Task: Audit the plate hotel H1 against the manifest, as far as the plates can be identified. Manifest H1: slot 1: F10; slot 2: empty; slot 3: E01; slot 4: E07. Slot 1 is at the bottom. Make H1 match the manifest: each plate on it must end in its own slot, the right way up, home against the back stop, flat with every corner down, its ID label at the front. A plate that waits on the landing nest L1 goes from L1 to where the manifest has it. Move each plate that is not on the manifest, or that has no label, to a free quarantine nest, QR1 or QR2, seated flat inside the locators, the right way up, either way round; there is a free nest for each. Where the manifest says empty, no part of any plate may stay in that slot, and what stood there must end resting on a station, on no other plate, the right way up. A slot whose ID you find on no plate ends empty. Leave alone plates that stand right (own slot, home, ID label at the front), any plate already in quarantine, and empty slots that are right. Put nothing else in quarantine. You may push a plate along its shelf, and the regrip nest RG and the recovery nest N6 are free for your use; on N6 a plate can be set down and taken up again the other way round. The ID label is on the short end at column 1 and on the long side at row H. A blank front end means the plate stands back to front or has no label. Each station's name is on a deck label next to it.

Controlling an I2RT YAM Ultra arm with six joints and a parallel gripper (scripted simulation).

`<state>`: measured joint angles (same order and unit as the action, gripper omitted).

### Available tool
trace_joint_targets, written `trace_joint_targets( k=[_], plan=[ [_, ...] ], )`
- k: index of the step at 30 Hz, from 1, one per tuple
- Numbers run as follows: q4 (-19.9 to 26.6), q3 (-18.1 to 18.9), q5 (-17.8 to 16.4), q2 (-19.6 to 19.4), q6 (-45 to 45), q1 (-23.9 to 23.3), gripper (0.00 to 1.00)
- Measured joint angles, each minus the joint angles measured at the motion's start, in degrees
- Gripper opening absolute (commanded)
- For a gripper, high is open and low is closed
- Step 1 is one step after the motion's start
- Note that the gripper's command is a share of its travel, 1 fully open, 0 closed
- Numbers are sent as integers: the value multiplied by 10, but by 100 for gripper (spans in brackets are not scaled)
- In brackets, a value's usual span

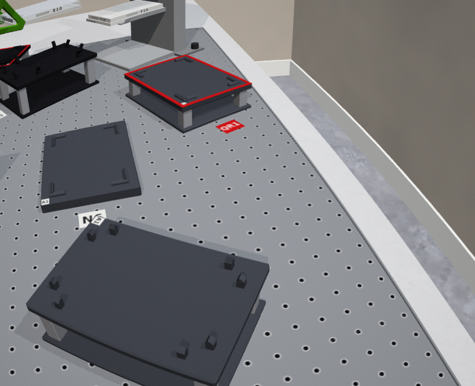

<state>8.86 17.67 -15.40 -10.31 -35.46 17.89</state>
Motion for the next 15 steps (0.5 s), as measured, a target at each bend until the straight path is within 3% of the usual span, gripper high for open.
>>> trace_joint_targets(
  k=[15],
  plan=[
    [-14, -12, 34, -2, 0, 34, 86]
  ],
)
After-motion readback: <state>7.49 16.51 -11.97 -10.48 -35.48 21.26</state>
